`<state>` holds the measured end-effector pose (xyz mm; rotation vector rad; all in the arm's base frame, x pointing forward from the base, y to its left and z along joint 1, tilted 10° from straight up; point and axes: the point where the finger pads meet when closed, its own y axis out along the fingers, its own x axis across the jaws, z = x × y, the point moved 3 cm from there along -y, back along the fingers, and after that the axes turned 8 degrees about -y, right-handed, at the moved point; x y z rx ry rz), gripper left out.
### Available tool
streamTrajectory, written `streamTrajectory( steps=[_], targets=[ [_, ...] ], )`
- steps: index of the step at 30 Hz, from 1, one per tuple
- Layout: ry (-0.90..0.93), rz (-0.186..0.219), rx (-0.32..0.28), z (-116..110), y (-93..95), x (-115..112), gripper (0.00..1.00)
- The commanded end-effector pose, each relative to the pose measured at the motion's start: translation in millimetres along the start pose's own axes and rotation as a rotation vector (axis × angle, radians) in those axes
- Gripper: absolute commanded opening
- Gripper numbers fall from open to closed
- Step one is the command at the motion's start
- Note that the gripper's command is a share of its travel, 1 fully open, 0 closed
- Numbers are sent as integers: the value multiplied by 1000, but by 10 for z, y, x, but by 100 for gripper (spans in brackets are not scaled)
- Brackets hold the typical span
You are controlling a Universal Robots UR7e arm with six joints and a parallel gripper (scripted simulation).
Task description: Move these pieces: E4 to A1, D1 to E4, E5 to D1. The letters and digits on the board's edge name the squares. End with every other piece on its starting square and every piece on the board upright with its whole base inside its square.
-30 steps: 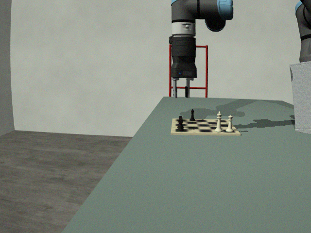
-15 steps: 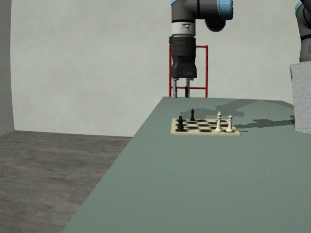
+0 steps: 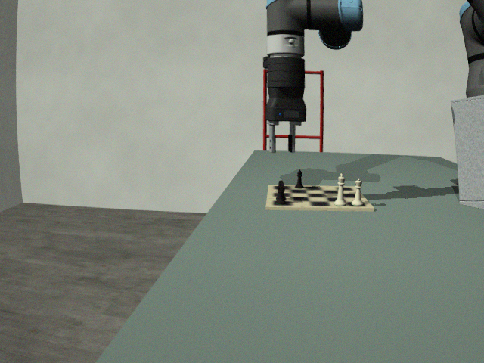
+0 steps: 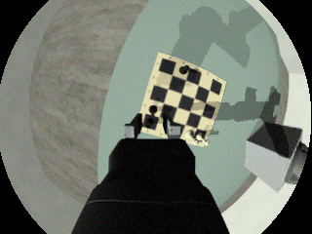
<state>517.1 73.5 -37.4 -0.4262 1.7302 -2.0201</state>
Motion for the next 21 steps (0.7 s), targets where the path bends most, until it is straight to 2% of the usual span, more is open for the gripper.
streamTrajectory(
  steps=[1,12,21],
  targets=[
    [0,1,1,2,1,-4,73],
    [0,2,1,3,59,-3,73],
    [0,2,1,6,177,-2,73]
  ],
)
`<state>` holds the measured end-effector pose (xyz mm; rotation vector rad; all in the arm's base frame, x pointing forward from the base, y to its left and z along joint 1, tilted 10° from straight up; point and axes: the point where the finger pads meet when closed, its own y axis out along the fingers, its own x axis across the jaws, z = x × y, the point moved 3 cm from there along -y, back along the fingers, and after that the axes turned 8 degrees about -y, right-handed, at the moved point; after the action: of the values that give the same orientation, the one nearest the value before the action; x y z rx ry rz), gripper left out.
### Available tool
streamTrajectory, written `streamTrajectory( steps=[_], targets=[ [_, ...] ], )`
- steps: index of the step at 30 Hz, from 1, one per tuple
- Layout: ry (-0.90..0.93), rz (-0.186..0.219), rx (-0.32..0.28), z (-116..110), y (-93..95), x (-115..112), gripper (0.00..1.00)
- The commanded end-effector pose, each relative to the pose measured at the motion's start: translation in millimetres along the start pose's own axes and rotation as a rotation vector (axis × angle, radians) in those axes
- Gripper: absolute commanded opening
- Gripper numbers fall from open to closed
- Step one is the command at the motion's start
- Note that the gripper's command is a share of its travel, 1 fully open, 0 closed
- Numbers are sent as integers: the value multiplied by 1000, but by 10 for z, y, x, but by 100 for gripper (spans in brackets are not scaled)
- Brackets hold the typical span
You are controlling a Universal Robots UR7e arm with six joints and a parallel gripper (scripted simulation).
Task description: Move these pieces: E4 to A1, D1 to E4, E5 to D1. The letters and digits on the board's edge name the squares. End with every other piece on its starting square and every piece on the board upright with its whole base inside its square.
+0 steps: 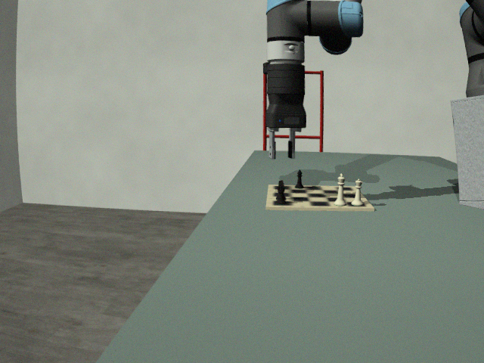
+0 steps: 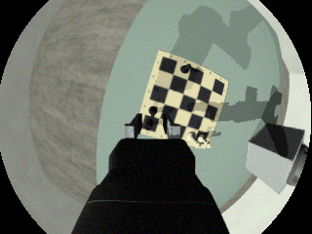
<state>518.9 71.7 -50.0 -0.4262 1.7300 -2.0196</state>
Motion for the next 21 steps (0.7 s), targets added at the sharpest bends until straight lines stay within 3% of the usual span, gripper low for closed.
streamTrajectory(
  steps=[1,21],
  targets=[
    [0,1,1,3,65,-3,73],
    [0,1,1,8,326,0,73]
  ],
)
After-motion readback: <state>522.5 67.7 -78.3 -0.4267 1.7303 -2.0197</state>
